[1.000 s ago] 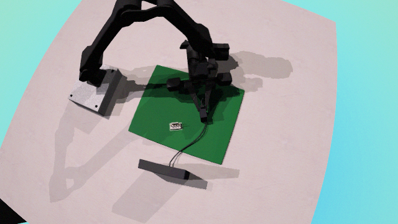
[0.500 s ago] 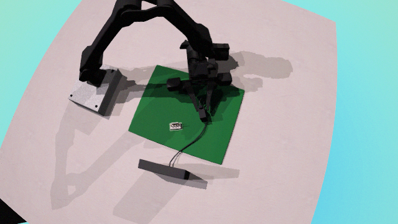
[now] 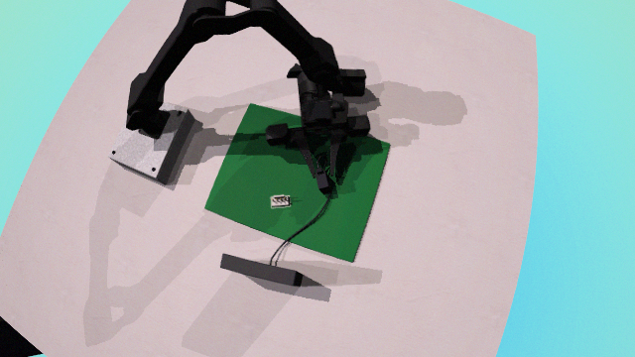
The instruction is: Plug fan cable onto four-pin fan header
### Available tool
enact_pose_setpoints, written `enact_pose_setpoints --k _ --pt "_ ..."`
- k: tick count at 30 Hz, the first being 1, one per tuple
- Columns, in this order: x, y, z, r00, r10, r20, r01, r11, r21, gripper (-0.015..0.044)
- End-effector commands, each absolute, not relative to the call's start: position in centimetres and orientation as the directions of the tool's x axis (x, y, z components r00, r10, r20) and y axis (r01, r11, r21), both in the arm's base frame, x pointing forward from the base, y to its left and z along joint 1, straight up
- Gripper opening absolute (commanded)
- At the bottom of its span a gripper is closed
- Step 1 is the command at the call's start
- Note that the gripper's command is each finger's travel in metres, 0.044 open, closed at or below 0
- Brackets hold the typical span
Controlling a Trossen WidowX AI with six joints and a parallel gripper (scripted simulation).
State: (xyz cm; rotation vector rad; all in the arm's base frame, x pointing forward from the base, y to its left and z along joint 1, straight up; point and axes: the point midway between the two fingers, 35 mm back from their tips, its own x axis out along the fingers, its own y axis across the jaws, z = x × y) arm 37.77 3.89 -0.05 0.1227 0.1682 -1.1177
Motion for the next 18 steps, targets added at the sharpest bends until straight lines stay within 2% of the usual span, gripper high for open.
enact_pose_setpoints --k 1,18 --pt "37.8 3.9 -0.1 0.427 -0.883 -0.196 0.901 0.433 0.014 0.0140" --pt "36.8 6.6 1.2 0.442 -0.869 -0.223 0.894 0.448 0.026 0.0140"
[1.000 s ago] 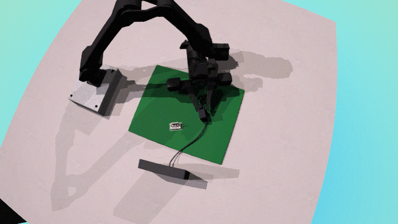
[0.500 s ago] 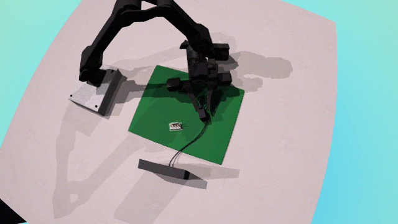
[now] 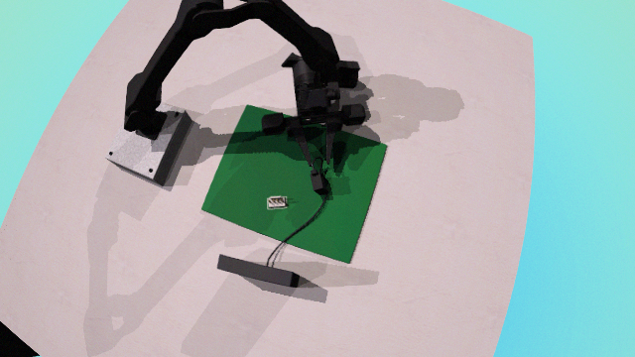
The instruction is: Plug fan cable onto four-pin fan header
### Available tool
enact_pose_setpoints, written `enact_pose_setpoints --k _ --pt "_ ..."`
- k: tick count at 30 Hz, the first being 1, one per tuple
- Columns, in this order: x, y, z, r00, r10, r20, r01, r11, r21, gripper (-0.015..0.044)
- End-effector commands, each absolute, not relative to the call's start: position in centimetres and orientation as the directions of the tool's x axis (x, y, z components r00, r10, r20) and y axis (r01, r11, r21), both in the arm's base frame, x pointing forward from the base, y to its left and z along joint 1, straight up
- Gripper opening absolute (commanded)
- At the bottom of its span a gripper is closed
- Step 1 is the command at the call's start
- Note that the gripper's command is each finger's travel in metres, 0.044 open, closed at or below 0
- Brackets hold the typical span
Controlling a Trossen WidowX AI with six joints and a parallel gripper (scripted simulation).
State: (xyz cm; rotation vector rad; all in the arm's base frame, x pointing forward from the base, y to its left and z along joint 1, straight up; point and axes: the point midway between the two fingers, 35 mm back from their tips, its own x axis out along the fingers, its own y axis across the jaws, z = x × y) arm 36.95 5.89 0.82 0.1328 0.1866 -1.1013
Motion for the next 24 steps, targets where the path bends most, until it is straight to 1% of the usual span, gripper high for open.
enact_pose_setpoints --k 1,24 --pt "36.8 6.8 1.3 0.443 -0.868 -0.225 0.893 0.449 0.027 0.0140" --pt "34.0 11.4 5.3 0.450 -0.863 -0.230 0.891 0.452 0.047 0.0140"
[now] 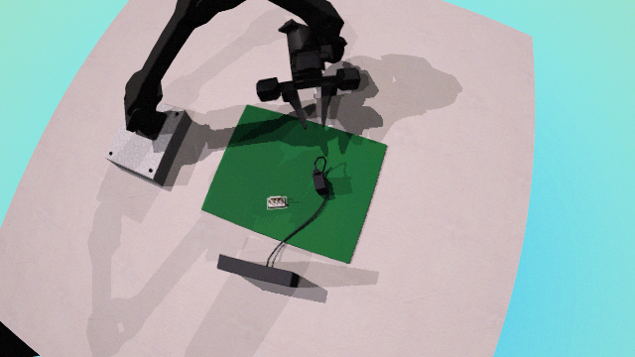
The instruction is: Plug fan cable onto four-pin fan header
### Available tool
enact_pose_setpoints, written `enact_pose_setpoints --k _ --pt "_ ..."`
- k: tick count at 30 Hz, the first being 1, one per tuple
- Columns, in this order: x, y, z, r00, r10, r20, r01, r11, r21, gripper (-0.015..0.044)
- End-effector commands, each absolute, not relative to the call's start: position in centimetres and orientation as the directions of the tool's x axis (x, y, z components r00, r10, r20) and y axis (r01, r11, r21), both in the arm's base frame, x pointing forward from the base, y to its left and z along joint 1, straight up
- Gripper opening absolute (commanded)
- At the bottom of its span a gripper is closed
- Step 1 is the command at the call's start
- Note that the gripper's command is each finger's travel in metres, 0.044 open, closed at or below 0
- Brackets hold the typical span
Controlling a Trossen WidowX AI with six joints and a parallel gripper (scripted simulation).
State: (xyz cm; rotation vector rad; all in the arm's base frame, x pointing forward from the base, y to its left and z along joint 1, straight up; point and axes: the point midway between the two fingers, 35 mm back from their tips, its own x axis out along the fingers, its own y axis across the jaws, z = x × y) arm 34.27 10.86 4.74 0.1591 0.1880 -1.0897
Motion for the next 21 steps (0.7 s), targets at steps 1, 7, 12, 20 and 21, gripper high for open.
enact_pose_setpoints --k 1,7,12,20,21 --pt "33.9 11.6 5.5 0.450 -0.863 -0.229 0.891 0.452 0.048 0.0140" --pt "33.6 11.2 5.9 0.401 -0.876 -0.266 0.912 0.409 0.030 0.0245" --pt "33.3 10.1 6.0 0.306 -0.885 -0.351 0.943 0.332 -0.012 0.0376" --pt "32.9 8.7 6.0 0.168 -0.854 -0.492 0.968 0.238 -0.083 0.0440" --pt "32.9 8.6 6.1 0.152 -0.847 -0.510 0.969 0.229 -0.091 0.0440"
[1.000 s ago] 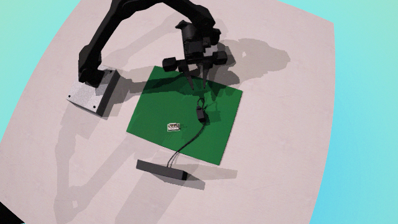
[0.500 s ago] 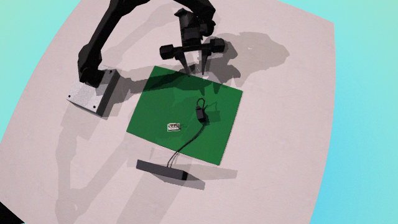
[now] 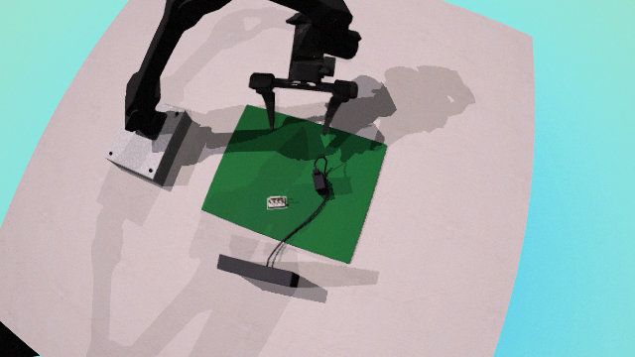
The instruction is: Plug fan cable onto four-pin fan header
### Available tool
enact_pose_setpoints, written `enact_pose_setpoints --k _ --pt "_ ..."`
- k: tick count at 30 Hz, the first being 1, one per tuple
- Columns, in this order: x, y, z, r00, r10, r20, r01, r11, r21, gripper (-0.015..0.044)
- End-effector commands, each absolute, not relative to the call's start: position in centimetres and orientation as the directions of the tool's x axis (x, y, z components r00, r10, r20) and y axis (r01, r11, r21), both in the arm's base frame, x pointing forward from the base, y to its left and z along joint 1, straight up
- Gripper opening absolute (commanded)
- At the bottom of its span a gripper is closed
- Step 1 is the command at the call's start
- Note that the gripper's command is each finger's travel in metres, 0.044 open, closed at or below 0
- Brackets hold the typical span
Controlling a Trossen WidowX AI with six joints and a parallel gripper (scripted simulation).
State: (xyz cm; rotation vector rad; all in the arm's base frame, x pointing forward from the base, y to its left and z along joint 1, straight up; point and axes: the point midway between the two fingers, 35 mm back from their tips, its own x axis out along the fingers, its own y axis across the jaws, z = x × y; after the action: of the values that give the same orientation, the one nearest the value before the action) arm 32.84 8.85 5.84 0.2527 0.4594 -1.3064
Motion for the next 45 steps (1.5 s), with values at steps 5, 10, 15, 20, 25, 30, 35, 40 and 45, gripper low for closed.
enact_pose_setpoints --k 5,10,15,20,25,30,35,40,45 --pt "32.7 8.1 6.1 0.081 -0.798 -0.598 0.972 0.197 -0.131 0.0440" --pt "32.7 7.7 6.3 0.023 -0.732 -0.681 0.969 0.183 -0.164 0.0440" --pt "32.7 7.6 6.5 -0.021 -0.650 -0.759 0.965 0.186 -0.186 0.0440" --pt "32.9 7.5 6.9 -0.049 -0.557 -0.829 0.959 0.205 -0.195 0.0440" --pt "33.2 7.6 7.5 -0.062 -0.454 -0.889 0.953 0.236 -0.188 0.0440" --pt "33.7 7.8 8.2 -0.060 -0.344 -0.937 0.947 0.277 -0.162 0.0440" --pt "34.2 7.9 9.1 -0.043 -0.231 -0.972 0.939 0.324 -0.118 0.0440" --pt "34.7 8.1 10.3 -0.013 -0.117 -0.993 0.927 0.372 -0.056 0.0440" --pt "35.3 8.2 11.5 0.023 -0.017 -1.000 0.910 0.414 0.014 0.0440"
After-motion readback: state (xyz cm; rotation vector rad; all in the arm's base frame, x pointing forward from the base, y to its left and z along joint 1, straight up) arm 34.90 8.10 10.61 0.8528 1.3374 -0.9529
